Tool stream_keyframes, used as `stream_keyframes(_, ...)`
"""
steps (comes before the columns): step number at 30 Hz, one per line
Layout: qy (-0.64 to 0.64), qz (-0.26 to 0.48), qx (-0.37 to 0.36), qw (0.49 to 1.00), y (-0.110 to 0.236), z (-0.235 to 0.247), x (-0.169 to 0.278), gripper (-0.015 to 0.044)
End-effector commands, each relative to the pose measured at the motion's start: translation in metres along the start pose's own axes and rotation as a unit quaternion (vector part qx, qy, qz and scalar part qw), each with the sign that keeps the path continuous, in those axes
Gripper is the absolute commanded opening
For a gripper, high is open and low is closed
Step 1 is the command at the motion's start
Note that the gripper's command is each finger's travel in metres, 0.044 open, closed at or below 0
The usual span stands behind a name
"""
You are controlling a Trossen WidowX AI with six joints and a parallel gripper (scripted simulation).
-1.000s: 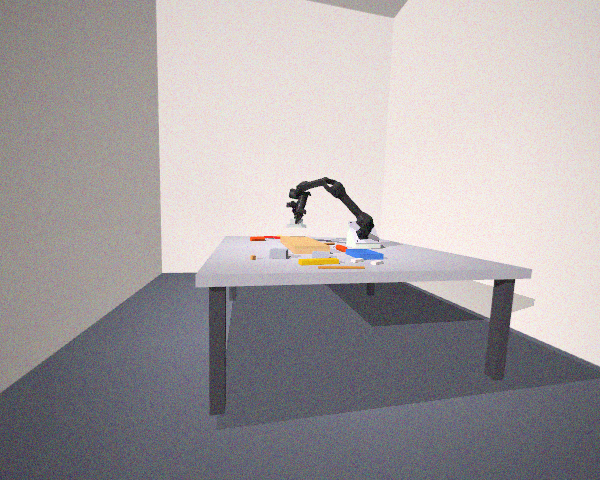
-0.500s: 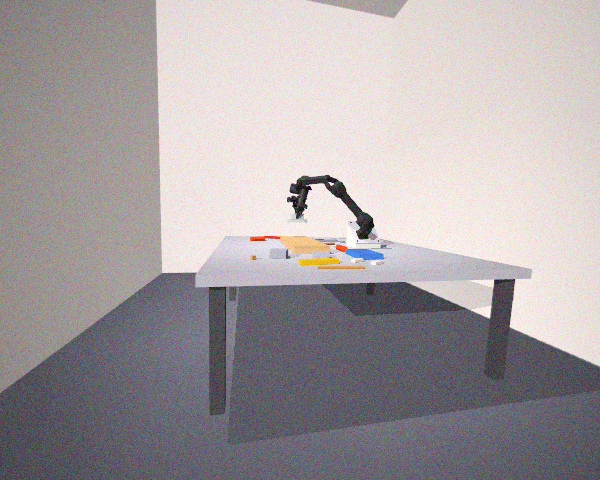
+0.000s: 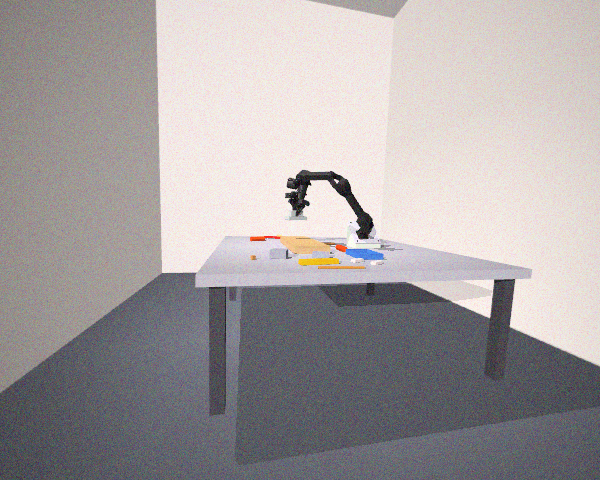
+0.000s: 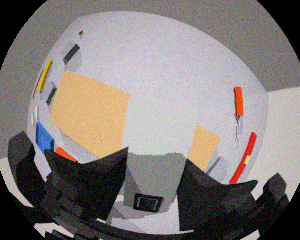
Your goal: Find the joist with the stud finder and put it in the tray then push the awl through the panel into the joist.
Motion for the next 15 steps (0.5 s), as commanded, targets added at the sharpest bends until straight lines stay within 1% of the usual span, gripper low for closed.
stream_keyframes(1, 0.037, -0.004, -0.003, 0.999, 0.003, 0.028, -0.02, 0.0)
stream_keyframes(15, 0.146, -0.007, -0.021, 0.989, 0.002, 0.12, -0.061, 0.0)
Point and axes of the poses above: the point midway between the two fingers, 35 mm back from their tips, its own y axis back along the fingers, its own z axis across the jaws, x = y × z, the point moved 1 cm from there along y, back along the fingers, and after that the axes turned 12 degrees about y, right-handed, at the moved point
